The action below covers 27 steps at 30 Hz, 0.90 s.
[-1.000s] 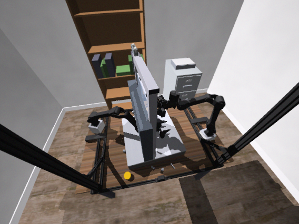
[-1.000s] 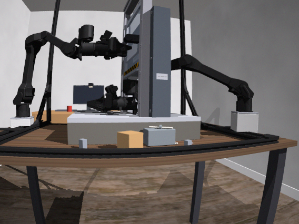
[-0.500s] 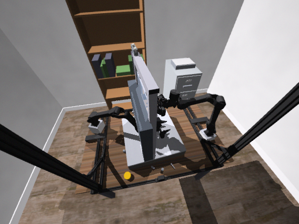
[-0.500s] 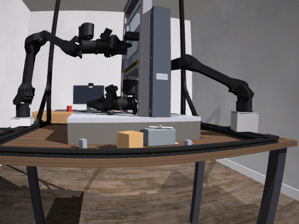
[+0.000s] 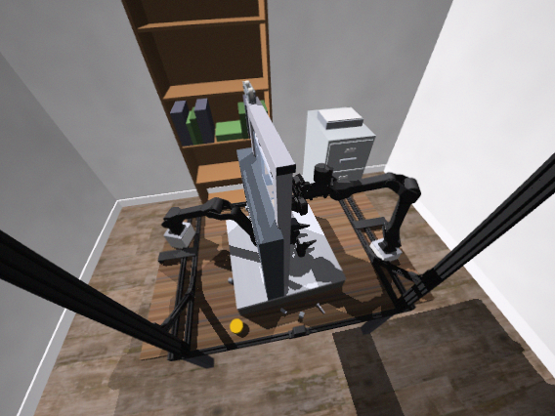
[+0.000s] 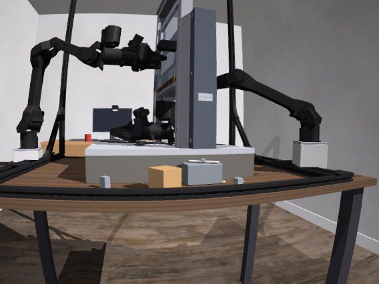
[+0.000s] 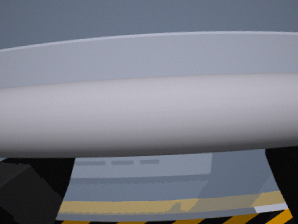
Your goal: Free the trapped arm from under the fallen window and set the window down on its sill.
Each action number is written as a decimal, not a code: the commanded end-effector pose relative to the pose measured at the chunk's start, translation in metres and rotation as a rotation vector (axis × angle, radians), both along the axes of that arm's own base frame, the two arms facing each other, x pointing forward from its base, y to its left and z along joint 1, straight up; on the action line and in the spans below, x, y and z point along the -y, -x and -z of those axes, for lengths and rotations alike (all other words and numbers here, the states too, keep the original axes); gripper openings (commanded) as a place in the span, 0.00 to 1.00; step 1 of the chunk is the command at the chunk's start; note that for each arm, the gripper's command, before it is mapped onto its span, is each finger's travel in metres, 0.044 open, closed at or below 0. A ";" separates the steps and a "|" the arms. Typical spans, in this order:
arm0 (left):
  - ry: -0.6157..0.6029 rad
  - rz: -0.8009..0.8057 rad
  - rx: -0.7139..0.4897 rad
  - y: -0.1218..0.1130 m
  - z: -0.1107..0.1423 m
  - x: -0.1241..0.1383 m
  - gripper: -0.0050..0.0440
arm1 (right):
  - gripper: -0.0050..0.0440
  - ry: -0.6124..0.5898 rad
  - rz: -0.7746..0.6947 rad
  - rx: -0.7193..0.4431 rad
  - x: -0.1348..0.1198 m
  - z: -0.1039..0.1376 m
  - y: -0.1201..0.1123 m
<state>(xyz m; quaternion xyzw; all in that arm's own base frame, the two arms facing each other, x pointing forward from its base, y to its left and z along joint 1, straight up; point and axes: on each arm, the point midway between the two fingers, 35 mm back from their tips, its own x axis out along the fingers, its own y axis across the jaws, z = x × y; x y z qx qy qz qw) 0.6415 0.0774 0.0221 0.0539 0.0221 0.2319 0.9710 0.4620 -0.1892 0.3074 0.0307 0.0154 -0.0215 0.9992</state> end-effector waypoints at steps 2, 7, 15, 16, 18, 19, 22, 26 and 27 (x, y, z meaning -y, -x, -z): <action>-0.003 0.001 -0.002 0.000 0.000 0.000 0.92 | 0.92 0.067 0.013 0.139 0.001 -0.074 0.014; -0.003 0.001 -0.002 0.000 0.000 0.000 0.92 | 0.92 0.067 0.013 0.138 0.001 -0.074 0.016; -0.003 0.001 -0.002 0.000 0.000 0.000 0.92 | 0.92 0.070 0.016 0.196 0.001 -0.079 0.018; -0.003 0.001 -0.002 0.000 0.000 0.000 0.92 | 0.92 0.071 0.016 0.202 0.000 -0.082 0.019; -0.003 0.001 -0.002 0.000 0.000 0.000 0.92 | 0.92 0.071 0.016 0.202 0.000 -0.079 0.018; -0.003 0.001 -0.002 0.000 0.000 0.000 0.92 | 0.92 0.071 0.016 0.202 0.000 -0.077 0.018; -0.003 0.001 -0.002 0.000 0.000 0.000 0.92 | 0.92 0.071 0.016 0.202 0.001 -0.072 0.017; -0.003 0.001 -0.002 0.000 0.000 0.000 0.92 | 0.92 0.071 0.016 0.202 0.001 -0.067 0.016; -0.003 0.001 -0.002 0.000 0.000 0.000 0.92 | 0.92 0.070 0.016 0.196 0.001 -0.067 0.016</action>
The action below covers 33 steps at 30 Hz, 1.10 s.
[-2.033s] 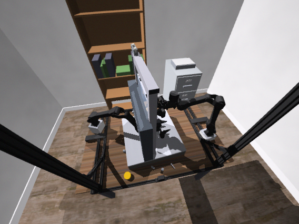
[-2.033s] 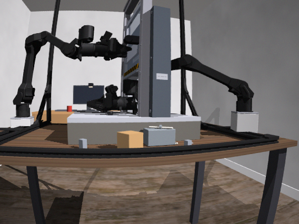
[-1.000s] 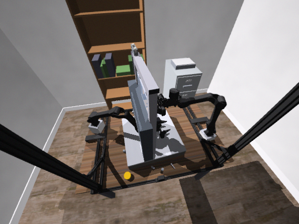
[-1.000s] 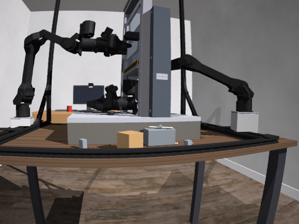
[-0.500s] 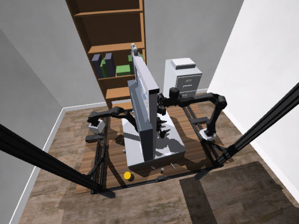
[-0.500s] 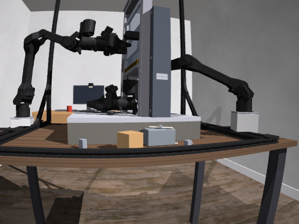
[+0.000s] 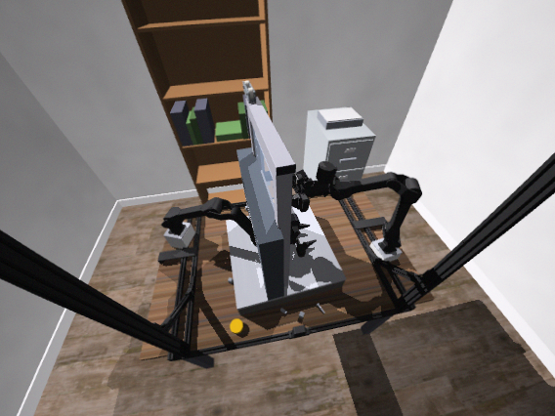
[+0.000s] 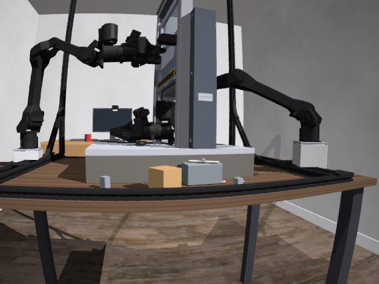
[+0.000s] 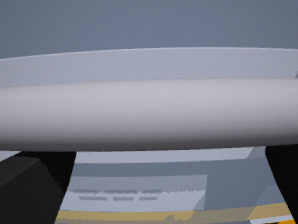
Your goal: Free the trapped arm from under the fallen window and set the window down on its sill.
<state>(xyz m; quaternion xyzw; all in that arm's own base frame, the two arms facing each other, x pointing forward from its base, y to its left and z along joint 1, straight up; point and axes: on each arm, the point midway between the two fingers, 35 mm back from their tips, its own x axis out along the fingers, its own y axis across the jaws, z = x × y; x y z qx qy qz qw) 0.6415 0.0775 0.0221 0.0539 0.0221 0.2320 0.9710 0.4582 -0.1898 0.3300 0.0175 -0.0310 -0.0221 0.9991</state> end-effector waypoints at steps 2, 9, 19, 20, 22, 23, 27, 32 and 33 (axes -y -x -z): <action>-0.003 0.002 -0.002 0.000 0.000 0.001 0.92 | 0.92 0.041 0.013 0.104 0.000 -0.045 0.012; -0.003 0.002 -0.002 0.000 0.000 0.001 0.92 | 0.92 0.038 0.011 0.040 0.000 -0.045 0.007; 0.042 0.002 0.030 0.022 -0.008 0.014 0.92 | 0.92 0.038 0.011 0.040 0.000 -0.045 0.005; 0.055 0.003 0.039 0.028 -0.010 0.017 0.92 | 0.92 0.038 0.011 0.040 0.000 -0.046 0.004; 0.078 0.003 0.056 0.041 -0.014 0.023 0.92 | 0.92 0.038 0.011 0.040 0.001 -0.046 0.003; 0.088 0.003 0.062 0.047 -0.015 0.025 0.92 | 0.92 0.038 0.011 0.040 0.001 -0.046 0.002; 0.095 0.004 0.068 0.050 -0.021 0.028 0.92 | 0.92 0.038 0.011 0.040 0.001 -0.049 -0.002; 0.095 0.004 0.068 0.050 -0.023 0.028 0.92 | 0.92 0.038 0.011 0.040 0.001 -0.051 -0.003; 0.095 0.004 0.068 0.050 -0.023 0.028 0.92 | 0.92 0.038 0.011 0.040 0.001 -0.051 -0.003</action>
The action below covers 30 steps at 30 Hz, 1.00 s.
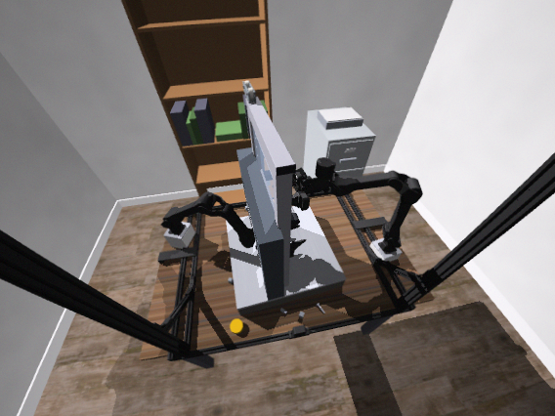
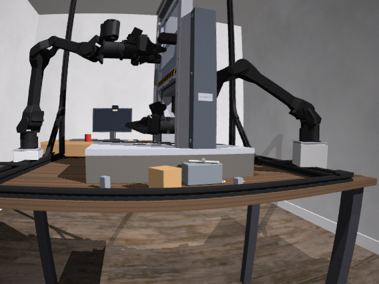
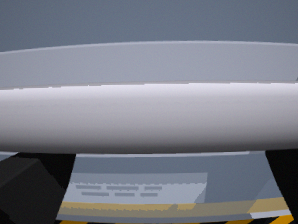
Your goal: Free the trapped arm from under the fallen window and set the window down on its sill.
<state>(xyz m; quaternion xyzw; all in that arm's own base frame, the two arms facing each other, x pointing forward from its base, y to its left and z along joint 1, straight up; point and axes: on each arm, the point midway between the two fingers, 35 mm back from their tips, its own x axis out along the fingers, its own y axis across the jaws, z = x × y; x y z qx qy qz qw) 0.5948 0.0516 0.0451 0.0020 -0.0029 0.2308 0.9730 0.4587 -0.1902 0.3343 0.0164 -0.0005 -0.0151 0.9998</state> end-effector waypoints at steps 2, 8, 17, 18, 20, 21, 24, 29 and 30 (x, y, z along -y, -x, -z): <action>0.006 0.000 -0.005 0.004 0.000 0.002 0.92 | 0.92 0.037 0.025 0.101 0.000 -0.046 -0.002; 0.001 0.004 0.000 0.005 -0.001 0.005 0.92 | 0.92 0.037 0.025 0.101 0.000 -0.046 -0.002; 0.005 -0.001 -0.005 0.057 0.000 0.028 0.92 | 0.92 0.037 0.025 0.101 0.000 -0.046 -0.002; 0.005 -0.001 -0.005 0.057 0.000 0.028 0.92 | 0.92 0.037 0.025 0.101 0.000 -0.046 -0.002; 0.005 -0.001 -0.005 0.057 0.000 0.028 0.92 | 0.92 0.037 0.025 0.101 0.000 -0.046 -0.002; 0.005 -0.001 -0.005 0.059 0.000 0.029 0.92 | 0.92 0.037 0.025 0.101 0.000 -0.046 -0.002; 0.005 -0.001 -0.005 0.079 -0.005 0.041 0.92 | 0.92 0.037 0.025 0.101 0.000 -0.046 -0.002; 0.005 -0.001 -0.005 0.111 -0.012 0.056 0.92 | 0.92 0.037 0.025 0.101 0.000 -0.046 -0.002; 0.005 -0.001 -0.005 0.111 -0.012 0.056 0.92 | 0.92 0.037 0.025 0.101 0.000 -0.046 -0.002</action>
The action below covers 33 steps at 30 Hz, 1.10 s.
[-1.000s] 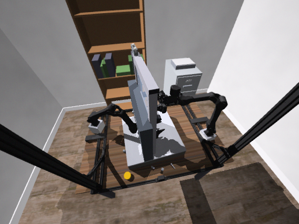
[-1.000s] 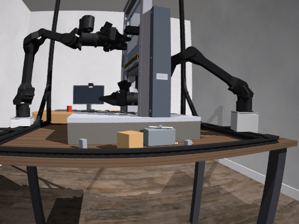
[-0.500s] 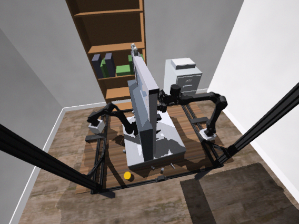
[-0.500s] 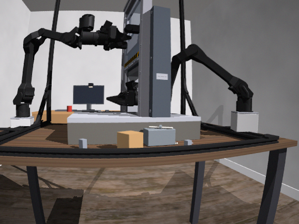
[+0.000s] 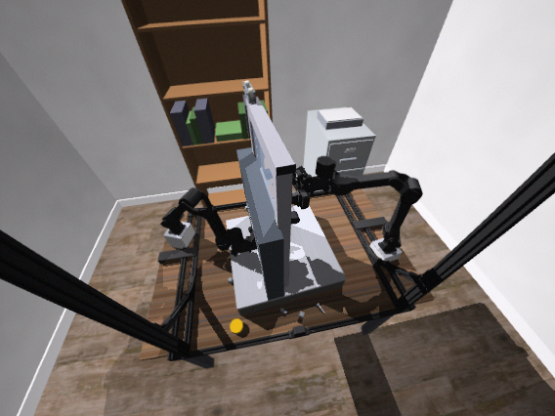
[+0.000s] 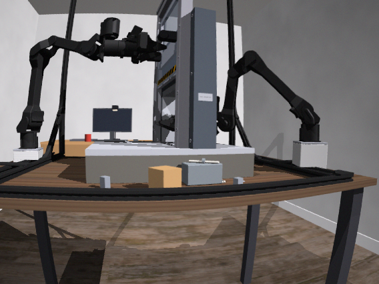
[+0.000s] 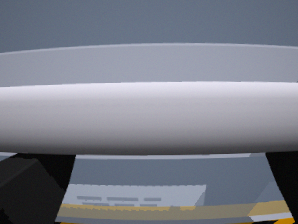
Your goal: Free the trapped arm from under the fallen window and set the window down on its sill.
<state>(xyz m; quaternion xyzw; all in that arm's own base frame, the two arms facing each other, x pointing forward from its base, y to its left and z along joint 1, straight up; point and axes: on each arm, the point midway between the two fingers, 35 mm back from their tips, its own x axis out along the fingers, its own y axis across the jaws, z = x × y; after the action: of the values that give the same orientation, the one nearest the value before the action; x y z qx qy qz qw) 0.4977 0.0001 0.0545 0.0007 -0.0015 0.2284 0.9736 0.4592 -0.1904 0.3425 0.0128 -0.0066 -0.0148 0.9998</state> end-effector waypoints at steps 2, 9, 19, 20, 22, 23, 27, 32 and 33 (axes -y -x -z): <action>0.002 -0.005 -0.003 0.014 -0.002 0.004 0.92 | 0.92 0.030 0.026 0.089 0.000 -0.038 -0.002; 0.002 -0.005 -0.003 0.035 -0.012 0.017 0.92 | 0.92 0.030 0.026 0.089 0.000 -0.038 -0.002; 0.002 -0.005 -0.003 0.076 -0.027 0.035 0.92 | 0.92 0.030 0.026 0.089 0.000 -0.038 -0.002; 0.004 -0.004 -0.005 0.076 -0.027 0.036 0.92 | 0.92 0.030 0.026 0.089 0.000 -0.038 -0.002; 0.022 0.007 -0.026 0.070 -0.031 0.044 0.92 | 0.92 0.030 0.026 0.089 0.000 -0.038 -0.002; 0.022 0.007 -0.026 0.070 -0.031 0.044 0.92 | 0.92 0.030 0.026 0.089 0.000 -0.038 -0.002; 0.074 0.030 -0.043 0.060 -0.047 0.062 0.92 | 0.92 0.030 0.026 0.089 0.000 -0.038 -0.002; 0.110 0.046 -0.083 0.056 -0.059 0.077 0.92 | 0.92 0.030 0.026 0.089 0.000 -0.038 -0.002; 0.117 0.049 -0.091 0.055 -0.062 0.080 0.92 | 0.92 0.030 0.026 0.089 0.000 -0.038 -0.002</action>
<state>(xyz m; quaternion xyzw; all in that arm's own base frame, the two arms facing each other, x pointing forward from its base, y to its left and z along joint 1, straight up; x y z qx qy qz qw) 0.4397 -0.0700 0.1051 -0.0341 0.0455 0.2074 0.9766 0.4593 -0.1903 0.3435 0.0123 -0.0075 -0.0147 0.9998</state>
